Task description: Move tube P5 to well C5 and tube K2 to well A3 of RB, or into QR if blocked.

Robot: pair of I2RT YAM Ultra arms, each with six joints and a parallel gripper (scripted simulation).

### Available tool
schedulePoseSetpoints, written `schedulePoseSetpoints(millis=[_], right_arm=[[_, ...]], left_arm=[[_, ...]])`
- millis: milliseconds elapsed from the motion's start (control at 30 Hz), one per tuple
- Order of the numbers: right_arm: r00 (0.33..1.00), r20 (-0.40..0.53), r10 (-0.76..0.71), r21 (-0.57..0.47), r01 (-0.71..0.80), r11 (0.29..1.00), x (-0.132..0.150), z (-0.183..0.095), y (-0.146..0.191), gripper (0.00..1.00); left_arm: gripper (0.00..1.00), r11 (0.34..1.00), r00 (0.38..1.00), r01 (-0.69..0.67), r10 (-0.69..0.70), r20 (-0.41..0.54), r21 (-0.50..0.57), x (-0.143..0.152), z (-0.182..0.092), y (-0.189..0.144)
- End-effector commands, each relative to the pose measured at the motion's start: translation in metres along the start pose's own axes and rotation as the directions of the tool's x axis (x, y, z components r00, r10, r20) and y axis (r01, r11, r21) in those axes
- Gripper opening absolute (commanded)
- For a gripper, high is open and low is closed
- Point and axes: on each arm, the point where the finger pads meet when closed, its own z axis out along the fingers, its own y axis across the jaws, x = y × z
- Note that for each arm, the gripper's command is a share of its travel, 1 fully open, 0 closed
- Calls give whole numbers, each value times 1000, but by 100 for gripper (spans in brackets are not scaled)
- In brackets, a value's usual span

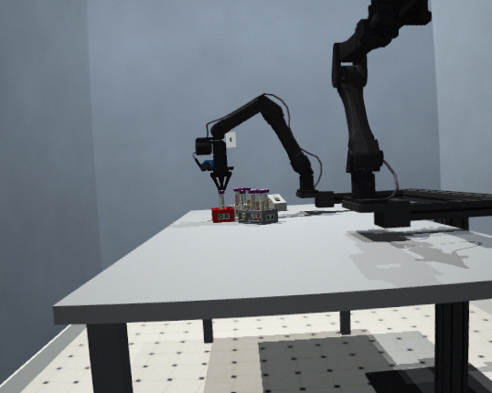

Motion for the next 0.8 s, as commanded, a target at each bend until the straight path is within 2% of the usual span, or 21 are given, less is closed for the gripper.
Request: schedulePoseSetpoints(millis=[0, 433, 767], right_arm=[[1000, 0, -3, 7, 3, 1000, 3, 6, 1, 0], [1000, 1, -3, 6, 3, 1000, 3, 11, 1, 0], [1000, 11, -1, -11, 1, 1000, -1, 3, 3, 0]], left_arm=[[0, 1000, 998, -6, 6, 59, 0, -26, -11, 1], [0, 1000, 998, -6, 6, 59, 0, -26, -11, 1], [0, 1000, 998, -6, 6, 59, 0, -26, -11, 1]])
